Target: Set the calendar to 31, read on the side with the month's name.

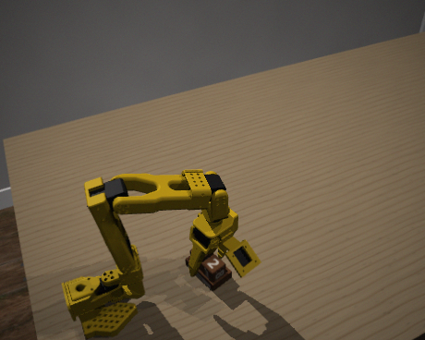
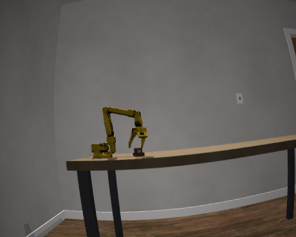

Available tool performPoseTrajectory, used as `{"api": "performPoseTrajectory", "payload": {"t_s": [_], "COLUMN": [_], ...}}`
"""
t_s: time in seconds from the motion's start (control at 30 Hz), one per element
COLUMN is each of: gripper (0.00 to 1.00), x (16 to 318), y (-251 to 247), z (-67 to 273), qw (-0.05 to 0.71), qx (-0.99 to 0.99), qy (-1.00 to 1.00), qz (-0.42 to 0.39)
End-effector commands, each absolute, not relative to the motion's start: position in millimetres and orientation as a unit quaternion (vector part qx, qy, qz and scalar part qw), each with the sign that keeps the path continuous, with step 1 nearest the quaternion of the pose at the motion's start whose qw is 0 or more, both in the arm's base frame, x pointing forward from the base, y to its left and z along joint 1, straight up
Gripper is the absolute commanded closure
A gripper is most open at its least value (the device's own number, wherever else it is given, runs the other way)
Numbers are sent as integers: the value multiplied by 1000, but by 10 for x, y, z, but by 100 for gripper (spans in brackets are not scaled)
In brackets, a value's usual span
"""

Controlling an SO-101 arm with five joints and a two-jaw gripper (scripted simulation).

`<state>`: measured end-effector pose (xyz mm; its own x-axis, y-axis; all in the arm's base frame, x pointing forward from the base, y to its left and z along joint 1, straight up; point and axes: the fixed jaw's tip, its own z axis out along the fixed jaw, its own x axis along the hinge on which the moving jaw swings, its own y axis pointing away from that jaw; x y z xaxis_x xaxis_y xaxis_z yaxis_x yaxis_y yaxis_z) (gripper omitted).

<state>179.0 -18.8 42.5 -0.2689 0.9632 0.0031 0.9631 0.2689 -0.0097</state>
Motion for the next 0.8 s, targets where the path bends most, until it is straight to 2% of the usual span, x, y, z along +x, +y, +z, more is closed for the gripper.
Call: {"api": "performPoseTrajectory", "payload": {"t_s": [0.0, 0.27, 0.77], "gripper": [64, 64, 64], "x": [1855, 1818, 1813], "y": [-177, -173, -172], "z": [639, 846, 868], "qw": [-19, -19, -19], "qx": [-597, -597, -597], "qy": [-802, -802, -802], "qz": [-11, -11, -11]}}
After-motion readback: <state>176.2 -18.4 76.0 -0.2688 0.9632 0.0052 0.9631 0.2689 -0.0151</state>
